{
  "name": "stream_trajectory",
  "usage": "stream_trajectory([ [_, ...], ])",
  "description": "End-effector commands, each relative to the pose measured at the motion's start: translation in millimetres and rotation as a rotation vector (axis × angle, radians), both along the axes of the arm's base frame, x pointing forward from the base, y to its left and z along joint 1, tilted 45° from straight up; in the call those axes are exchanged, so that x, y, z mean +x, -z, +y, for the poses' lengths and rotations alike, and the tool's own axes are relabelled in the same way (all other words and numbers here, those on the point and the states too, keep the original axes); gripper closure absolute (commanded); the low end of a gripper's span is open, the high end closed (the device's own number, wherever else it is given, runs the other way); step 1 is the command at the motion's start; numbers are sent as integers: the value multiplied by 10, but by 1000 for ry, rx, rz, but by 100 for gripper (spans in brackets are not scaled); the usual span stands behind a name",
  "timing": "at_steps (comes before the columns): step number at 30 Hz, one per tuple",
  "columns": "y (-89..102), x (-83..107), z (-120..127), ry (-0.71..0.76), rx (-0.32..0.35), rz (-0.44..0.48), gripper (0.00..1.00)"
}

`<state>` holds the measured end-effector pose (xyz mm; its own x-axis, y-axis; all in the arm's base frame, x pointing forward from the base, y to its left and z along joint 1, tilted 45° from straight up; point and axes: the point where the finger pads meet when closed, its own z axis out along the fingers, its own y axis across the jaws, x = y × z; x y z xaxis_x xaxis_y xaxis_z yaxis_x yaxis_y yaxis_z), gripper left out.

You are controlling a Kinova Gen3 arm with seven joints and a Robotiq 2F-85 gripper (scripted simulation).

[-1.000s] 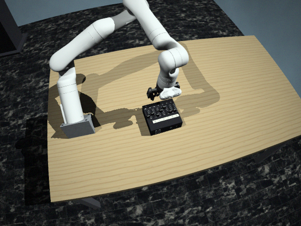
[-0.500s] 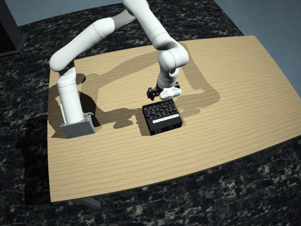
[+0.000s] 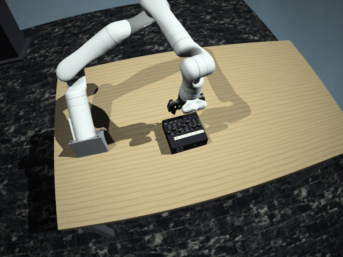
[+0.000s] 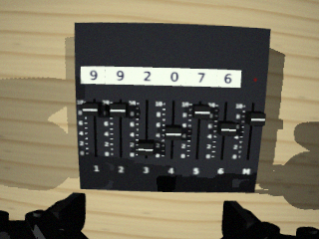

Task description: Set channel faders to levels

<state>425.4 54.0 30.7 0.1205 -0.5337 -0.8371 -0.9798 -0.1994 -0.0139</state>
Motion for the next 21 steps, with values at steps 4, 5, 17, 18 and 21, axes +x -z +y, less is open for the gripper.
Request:
stream_trajectory([
  [4, -5, 4, -7, 1, -1, -1, 0],
  [5, -5, 4, -7, 1, -1, -1, 0],
  [17, -5, 4, -8, 1, -1, -2, 0],
  [18, -5, 4, -9, 0, 0, -3, 0],
  [21, -6, 4, -13, -5, 0, -11, 0],
])
